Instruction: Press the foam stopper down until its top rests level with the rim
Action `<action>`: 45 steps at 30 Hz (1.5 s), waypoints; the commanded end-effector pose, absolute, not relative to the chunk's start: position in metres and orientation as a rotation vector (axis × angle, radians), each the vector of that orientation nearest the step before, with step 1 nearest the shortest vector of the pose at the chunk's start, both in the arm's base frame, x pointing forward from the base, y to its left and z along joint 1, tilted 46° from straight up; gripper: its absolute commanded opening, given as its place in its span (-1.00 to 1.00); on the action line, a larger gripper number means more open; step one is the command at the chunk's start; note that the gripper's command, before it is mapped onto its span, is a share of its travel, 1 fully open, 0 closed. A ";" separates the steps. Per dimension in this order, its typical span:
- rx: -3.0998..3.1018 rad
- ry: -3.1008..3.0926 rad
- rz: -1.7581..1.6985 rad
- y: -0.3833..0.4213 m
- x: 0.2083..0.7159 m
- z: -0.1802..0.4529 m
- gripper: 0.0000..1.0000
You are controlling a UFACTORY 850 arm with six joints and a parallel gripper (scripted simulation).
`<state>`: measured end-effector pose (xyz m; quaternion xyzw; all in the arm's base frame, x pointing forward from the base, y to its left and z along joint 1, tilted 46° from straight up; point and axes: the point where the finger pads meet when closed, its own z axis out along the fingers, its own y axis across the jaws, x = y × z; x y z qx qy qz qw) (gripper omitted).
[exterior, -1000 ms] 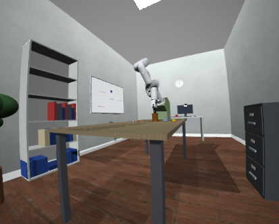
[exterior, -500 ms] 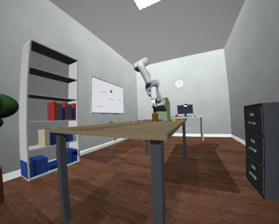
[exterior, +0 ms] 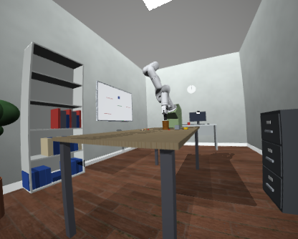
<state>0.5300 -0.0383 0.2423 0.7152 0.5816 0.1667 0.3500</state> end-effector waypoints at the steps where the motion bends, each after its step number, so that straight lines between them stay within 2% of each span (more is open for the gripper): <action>1: 1.852 1.506 0.433 -0.038 0.530 0.243 -1.00; 45: 1.852 1.506 0.433 -0.027 0.506 0.269 -1.00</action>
